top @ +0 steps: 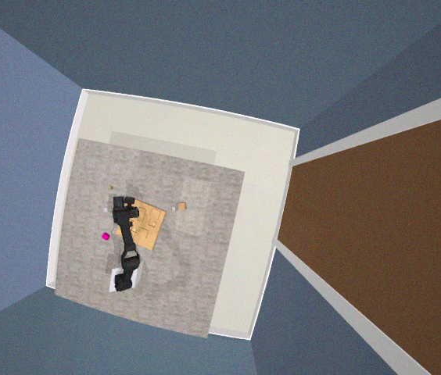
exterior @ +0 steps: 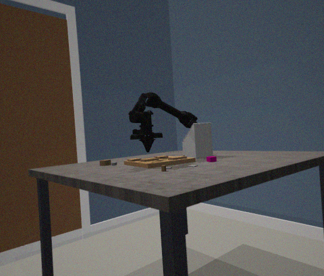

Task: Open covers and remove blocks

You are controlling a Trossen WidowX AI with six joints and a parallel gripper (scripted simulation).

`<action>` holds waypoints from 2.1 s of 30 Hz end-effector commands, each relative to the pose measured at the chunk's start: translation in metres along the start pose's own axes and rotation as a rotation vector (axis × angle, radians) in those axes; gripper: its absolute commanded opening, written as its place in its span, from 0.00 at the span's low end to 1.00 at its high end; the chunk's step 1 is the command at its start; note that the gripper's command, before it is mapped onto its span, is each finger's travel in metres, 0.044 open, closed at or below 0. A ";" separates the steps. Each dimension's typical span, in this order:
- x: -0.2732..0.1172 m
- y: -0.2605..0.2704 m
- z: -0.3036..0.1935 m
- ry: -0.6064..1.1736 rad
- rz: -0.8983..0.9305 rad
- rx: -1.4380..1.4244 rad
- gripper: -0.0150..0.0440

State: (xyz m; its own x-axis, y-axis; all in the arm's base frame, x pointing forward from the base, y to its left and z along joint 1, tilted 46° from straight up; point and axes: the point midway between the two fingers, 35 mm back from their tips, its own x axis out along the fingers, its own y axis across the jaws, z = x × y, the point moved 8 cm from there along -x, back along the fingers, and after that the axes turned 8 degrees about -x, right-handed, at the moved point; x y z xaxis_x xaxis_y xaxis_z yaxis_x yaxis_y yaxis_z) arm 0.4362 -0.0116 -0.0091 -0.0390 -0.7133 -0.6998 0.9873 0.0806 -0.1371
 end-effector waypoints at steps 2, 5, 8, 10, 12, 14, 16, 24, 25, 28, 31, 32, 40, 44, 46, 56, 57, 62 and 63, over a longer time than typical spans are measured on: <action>-0.003 -0.018 -0.013 0.007 -0.002 -0.446 0.25; -0.006 -0.034 -0.022 0.009 0.000 -0.745 0.25; -0.008 -0.049 -0.030 0.011 0.002 -0.921 0.25; -0.009 -0.059 -0.035 0.012 0.003 -1.022 0.25; -0.010 -0.068 -0.039 0.013 0.003 -1.123 0.25; -0.011 -0.078 -0.043 0.014 0.004 -1.224 0.25; -0.012 -0.088 -0.047 0.014 0.005 -1.325 0.25; -0.013 -0.131 -0.060 0.016 0.006 -1.728 0.25; -0.013 -0.136 -0.061 0.016 0.006 -1.778 0.25; -0.013 -0.153 -0.064 0.017 0.006 -1.930 0.25; -0.013 -0.170 -0.067 0.018 0.005 -2.081 0.25; -0.012 -0.176 -0.068 0.018 0.005 -2.131 0.25; -0.010 -0.183 -0.068 0.018 0.005 -2.205 0.25; 0.003 -0.183 -0.069 0.018 0.006 -2.205 0.25; 0.012 -0.182 -0.068 0.018 0.006 -2.206 0.25; 0.040 -0.183 -0.067 0.018 0.001 -2.205 0.25; 0.040 -0.183 -0.067 0.018 0.001 -2.205 0.25; 0.045 -0.183 -0.068 0.018 0.001 -2.206 0.25; 0.046 -0.183 -0.068 0.018 0.001 -2.206 0.25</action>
State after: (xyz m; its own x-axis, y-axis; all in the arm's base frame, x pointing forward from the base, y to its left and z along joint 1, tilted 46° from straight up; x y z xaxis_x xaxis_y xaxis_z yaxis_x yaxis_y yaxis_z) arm 0.2448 -0.0085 -0.0607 -0.0473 -0.7057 -0.7070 -0.7056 0.5246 -0.4764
